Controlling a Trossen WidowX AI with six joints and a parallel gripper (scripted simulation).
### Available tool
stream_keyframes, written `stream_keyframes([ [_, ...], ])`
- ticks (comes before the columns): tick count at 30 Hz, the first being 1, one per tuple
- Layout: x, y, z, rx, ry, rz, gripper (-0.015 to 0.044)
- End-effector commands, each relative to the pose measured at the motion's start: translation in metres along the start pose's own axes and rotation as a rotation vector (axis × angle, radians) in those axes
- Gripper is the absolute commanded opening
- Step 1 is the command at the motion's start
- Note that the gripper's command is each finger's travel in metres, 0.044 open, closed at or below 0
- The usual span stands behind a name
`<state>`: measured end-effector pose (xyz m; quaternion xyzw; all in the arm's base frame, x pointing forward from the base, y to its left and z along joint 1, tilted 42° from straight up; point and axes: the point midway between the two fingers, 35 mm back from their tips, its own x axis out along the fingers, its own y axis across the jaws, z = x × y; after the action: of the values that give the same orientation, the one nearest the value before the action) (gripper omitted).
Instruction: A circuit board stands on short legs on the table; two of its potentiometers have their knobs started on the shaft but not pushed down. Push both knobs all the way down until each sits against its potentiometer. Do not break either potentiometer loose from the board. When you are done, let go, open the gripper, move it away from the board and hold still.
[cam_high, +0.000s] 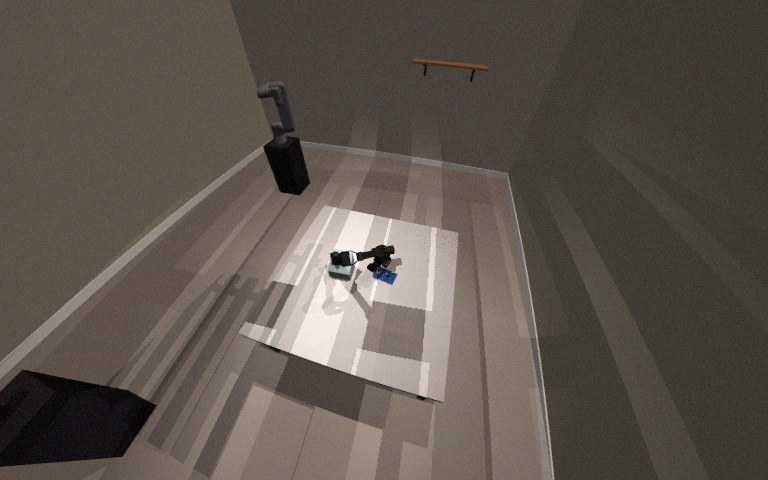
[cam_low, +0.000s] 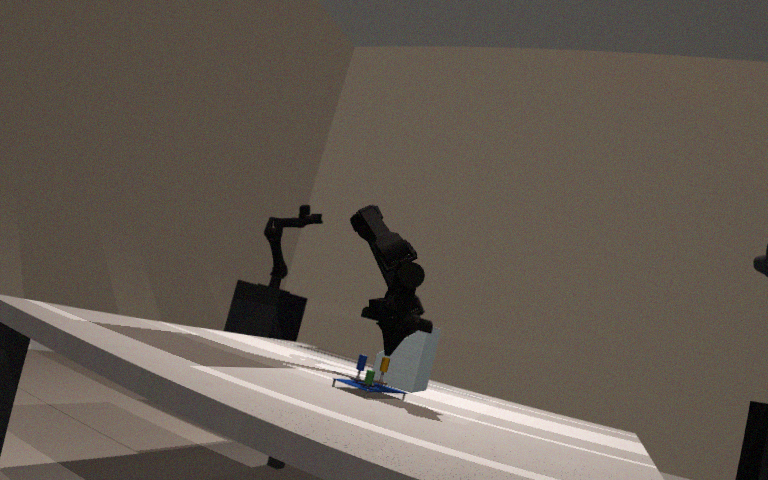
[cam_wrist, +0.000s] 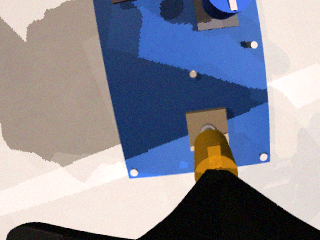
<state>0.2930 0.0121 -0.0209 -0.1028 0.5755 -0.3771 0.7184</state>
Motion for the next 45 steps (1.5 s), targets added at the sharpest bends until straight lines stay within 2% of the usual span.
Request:
stream_keyframes([
  [1,0.002,-0.001,-0.001,-0.006,-0.001,-0.005,0.0000],
  [45,0.012,-0.001,-0.001,-0.006,-0.001,-0.005,0.0000],
])
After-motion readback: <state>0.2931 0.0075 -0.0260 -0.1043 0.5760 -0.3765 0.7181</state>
